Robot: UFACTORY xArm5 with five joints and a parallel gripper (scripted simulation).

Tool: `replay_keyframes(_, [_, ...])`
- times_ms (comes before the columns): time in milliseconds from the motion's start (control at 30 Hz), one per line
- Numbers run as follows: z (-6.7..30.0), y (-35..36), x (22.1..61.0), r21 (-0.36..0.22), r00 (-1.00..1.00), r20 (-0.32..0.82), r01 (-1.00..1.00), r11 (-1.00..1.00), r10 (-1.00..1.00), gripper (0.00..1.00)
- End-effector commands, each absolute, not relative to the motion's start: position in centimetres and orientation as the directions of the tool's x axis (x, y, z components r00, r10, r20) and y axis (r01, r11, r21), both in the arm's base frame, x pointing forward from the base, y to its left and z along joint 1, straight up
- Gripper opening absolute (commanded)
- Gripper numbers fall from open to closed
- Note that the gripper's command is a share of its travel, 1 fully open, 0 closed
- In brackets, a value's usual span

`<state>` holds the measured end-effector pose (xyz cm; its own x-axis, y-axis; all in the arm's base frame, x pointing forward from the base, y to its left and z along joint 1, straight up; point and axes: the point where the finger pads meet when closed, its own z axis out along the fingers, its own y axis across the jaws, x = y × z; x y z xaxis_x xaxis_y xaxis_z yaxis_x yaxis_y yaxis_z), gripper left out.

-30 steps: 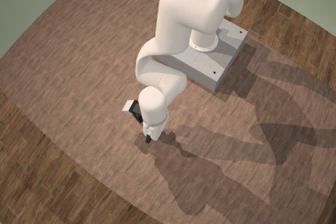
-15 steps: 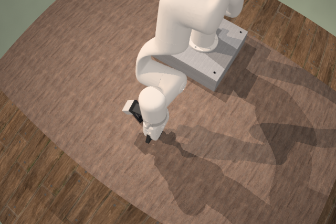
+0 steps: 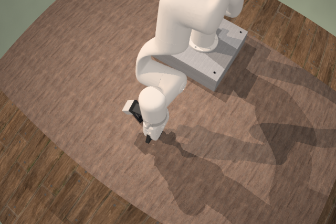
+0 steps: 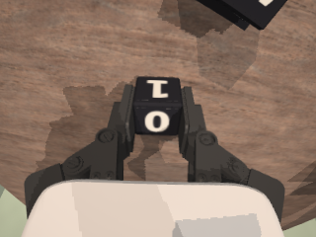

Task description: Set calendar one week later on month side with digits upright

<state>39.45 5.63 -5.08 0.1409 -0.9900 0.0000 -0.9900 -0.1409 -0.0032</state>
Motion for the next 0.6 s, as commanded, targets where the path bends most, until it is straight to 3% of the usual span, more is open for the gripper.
replay_keyframes(0, [-4.99,5.65,39.57,-0.006,0.141,0.0,-0.99,-0.141,-0.99,0.29])
replay_keyframes(567, [-5.29,5.65,39.57,-0.006,0.141,0.0,-0.99,-0.141,-0.99,0.29])
